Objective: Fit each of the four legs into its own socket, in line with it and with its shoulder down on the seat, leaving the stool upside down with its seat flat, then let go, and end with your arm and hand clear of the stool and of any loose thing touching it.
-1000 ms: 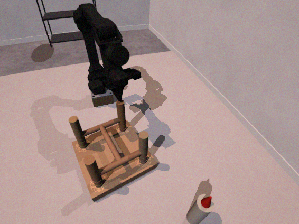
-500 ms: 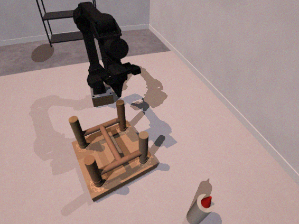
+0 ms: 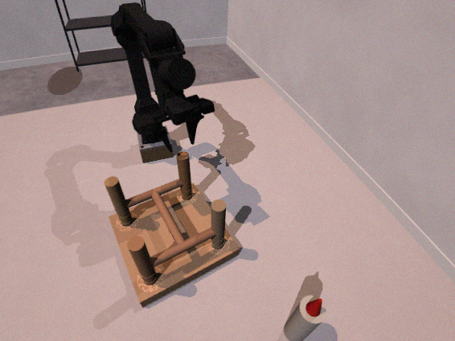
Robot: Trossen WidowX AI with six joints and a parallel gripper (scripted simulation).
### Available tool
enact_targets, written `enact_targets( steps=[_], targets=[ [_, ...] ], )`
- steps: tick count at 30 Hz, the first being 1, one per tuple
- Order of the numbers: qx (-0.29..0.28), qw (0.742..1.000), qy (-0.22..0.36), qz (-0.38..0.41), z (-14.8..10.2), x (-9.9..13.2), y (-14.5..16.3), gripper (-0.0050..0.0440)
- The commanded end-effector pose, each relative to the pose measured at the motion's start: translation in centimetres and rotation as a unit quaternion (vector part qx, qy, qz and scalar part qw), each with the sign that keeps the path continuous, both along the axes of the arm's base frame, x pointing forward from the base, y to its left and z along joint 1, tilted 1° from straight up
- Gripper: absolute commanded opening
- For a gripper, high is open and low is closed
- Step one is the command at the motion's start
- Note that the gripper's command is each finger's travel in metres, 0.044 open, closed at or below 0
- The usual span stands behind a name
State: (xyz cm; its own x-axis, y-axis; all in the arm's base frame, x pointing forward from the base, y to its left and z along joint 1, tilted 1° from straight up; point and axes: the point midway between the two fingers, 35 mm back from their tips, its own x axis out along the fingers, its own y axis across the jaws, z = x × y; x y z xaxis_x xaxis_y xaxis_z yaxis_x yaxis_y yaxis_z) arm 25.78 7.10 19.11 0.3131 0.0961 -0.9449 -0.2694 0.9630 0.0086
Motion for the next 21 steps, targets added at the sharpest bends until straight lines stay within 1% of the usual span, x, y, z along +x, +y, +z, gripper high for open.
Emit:
enact_targets(
  steps=[1,4,5,10,11,15,16,18,21],
  targets=[
    [0.000,1.000,0.000,0.000,0.0,0.0,0.0,0.0360],
    [0.000,1.000,0.000,0.000,0.9,0.1,0.0,0.0432],
    [0.000,1.000,0.000,0.000,1.5,0.1,0.0,0.0440],
    [0.000,1.000,0.000,0.000,5.4,0.0,0.0,0.0440],
    [0.000,1.000,0.000,0.000,5.8,0.0,-0.1,0.0440],
    [0.000,1.000,0.000,0.000,6.0,-0.1,-0.1,0.0440],
    [0.001,1.000,-0.004,-0.001,5.4,-0.1,-0.2,0.0440],
    [0.000,1.000,-0.002,0.000,5.2,-0.6,-1.7,0.0440],
    [-0.001,1.000,0.000,0.000,4.6,-1.9,-4.8,0.0440]
  ],
)
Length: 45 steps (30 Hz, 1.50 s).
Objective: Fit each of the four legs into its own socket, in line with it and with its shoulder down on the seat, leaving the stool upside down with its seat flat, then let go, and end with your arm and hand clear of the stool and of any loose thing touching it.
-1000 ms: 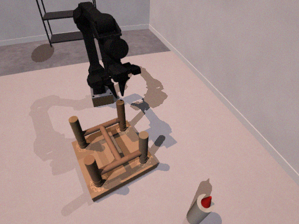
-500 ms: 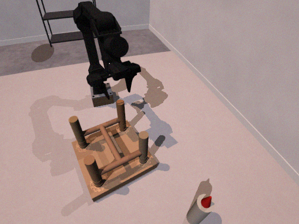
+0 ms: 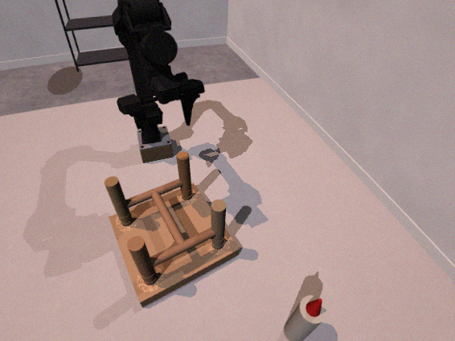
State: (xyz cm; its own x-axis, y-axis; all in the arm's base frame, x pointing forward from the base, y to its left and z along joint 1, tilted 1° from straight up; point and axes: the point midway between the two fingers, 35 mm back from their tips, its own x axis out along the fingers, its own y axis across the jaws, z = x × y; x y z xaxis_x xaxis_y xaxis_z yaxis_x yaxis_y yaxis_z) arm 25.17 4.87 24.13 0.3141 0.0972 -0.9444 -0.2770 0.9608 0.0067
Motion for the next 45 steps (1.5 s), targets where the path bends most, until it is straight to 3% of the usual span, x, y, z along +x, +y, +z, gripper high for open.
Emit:
enact_targets(
  steps=[1,4,45],
  targets=[
    [0.000,1.000,0.002,-0.004,-0.7,-1.8,-3.5,0.0440],
    [0.001,1.000,0.001,-0.004,-1.0,-2.6,-4.7,0.0440],
    [0.001,1.000,0.001,-0.004,-1.0,-2.6,-4.7,0.0440]
  ],
)
